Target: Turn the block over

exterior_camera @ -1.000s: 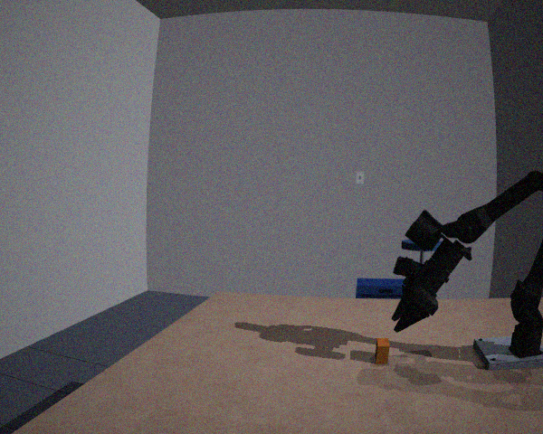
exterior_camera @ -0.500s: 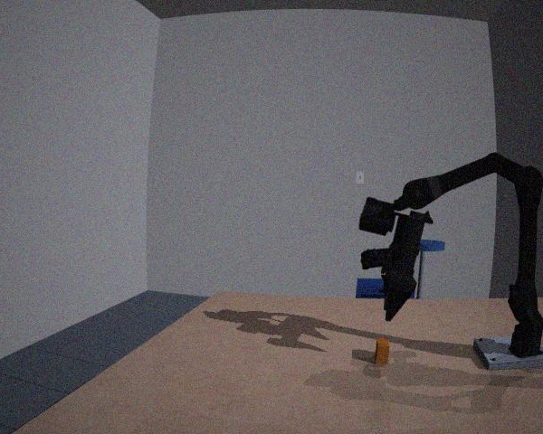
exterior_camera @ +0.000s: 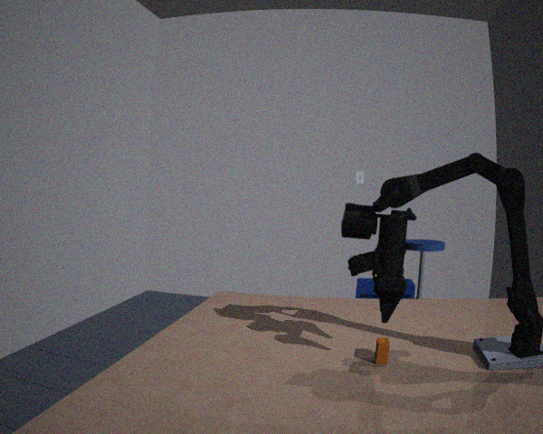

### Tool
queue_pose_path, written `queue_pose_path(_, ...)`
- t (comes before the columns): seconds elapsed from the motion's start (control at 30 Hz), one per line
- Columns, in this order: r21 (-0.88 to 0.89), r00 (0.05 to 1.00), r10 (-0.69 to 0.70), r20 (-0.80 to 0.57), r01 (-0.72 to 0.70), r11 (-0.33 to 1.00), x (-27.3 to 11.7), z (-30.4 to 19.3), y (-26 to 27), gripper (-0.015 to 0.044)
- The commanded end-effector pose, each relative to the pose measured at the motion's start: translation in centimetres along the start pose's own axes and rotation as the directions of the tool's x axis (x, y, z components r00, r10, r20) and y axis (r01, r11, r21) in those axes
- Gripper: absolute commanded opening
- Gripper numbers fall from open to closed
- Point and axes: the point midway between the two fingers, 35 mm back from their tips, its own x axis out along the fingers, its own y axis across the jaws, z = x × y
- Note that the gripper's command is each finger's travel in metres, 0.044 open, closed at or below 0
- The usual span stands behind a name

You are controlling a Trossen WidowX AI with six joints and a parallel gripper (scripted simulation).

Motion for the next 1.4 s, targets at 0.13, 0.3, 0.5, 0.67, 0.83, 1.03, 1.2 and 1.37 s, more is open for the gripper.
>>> queue_pose_path(0.13,0.004,0.999,0.0,-0.033,0.0,1.0,2.4,-0.5,0.0,0.044)
queue_pose_path(0.3,0.004,0.999,0.0,-0.033,0.0,1.0,3.9,-0.5,0.0,0.044)
queue_pose_path(0.5,0.004,0.999,0.0,-0.033,0.0,1.0,4.0,-0.5,0.0,0.044)
queue_pose_path(0.67,0.004,0.999,0.0,-0.033,0.0,1.0,4.8,-0.5,0.0,0.044)
queue_pose_path(0.83,0.004,0.999,0.001,-0.033,0.0,1.0,5.6,-0.5,0.0,0.044)
queue_pose_path(1.03,0.004,0.999,0.001,-0.033,0.0,1.0,6.6,-0.6,0.0,0.044)
queue_pose_path(1.2,0.004,0.999,0.001,-0.033,0.0,1.0,7.2,-0.7,0.0,0.044)
queue_pose_path(1.37,0.004,0.999,0.001,-0.033,0.0,1.0,7.2,-0.7,0.0,0.0335)
